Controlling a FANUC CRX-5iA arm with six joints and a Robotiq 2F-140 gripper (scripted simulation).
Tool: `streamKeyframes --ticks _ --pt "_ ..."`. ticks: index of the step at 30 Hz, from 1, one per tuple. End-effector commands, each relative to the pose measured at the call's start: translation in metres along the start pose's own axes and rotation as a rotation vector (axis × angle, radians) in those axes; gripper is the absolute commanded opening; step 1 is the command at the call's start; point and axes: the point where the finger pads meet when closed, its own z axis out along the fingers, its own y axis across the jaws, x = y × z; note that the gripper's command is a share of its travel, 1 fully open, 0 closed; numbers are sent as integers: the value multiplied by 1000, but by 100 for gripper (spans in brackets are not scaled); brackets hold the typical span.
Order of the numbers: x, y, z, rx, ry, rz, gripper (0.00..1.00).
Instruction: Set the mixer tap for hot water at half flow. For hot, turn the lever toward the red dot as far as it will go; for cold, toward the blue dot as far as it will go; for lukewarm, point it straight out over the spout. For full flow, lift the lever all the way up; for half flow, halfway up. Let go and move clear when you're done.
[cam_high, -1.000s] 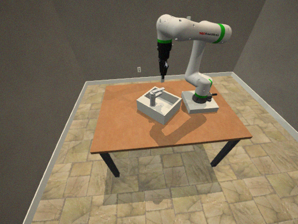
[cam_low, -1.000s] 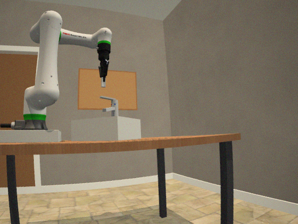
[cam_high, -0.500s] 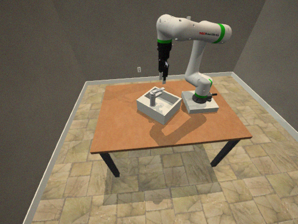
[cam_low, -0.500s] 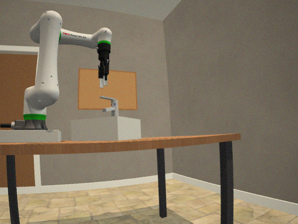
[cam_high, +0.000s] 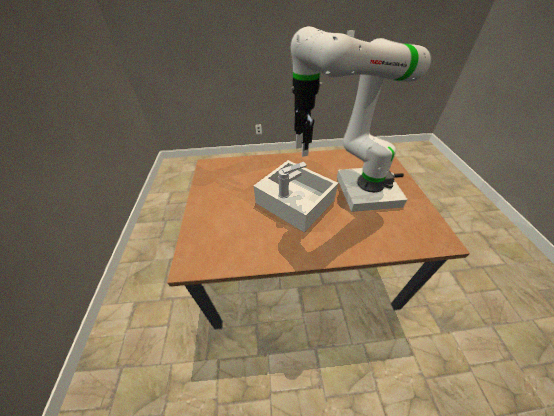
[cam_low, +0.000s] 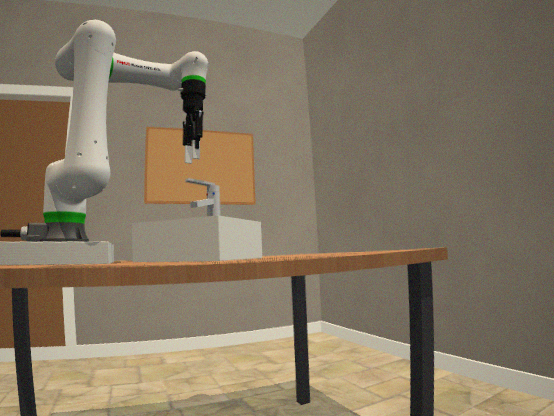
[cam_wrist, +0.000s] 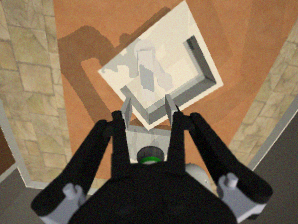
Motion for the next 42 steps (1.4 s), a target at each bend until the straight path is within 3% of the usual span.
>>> streamKeyframes --ticks 1,24,42 --pt "0 0 0 0 0 0 40" --pt "0 0 2 0 1 0 40" --pt "0 0 19 1 1 1 40"
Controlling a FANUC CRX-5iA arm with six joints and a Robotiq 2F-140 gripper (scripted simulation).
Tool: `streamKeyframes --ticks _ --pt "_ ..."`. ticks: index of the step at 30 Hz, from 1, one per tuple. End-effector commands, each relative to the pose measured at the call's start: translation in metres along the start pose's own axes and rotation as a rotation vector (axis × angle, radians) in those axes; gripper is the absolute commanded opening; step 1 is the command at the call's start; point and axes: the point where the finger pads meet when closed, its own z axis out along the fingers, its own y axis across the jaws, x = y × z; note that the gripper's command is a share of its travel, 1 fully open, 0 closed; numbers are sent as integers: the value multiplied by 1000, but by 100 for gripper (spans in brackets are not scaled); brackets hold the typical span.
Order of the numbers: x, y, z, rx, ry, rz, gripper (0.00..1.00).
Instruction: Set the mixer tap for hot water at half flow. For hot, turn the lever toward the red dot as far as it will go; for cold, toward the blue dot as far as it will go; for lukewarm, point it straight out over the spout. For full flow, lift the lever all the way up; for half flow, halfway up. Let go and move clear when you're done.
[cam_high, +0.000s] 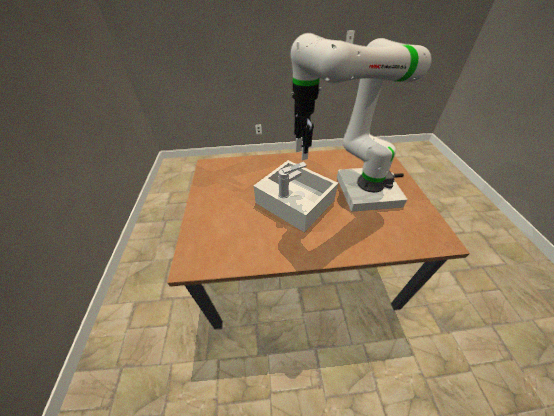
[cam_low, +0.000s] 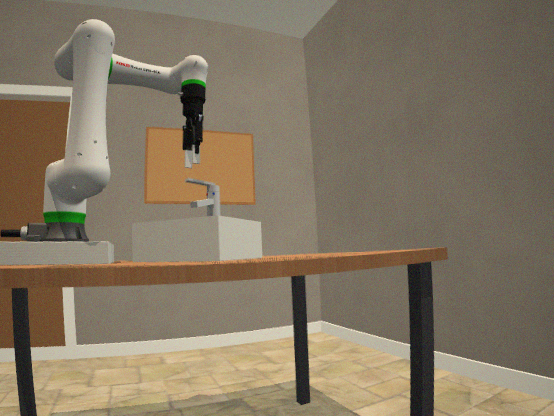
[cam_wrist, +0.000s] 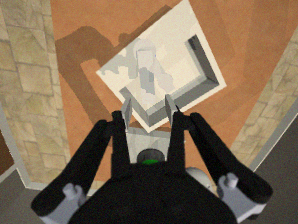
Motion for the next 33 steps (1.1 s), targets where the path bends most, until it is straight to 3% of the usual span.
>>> streamKeyframes --ticks 1,33 --pt "0 0 3 0 1 0 40" --pt "0 0 36 0 1 0 40"
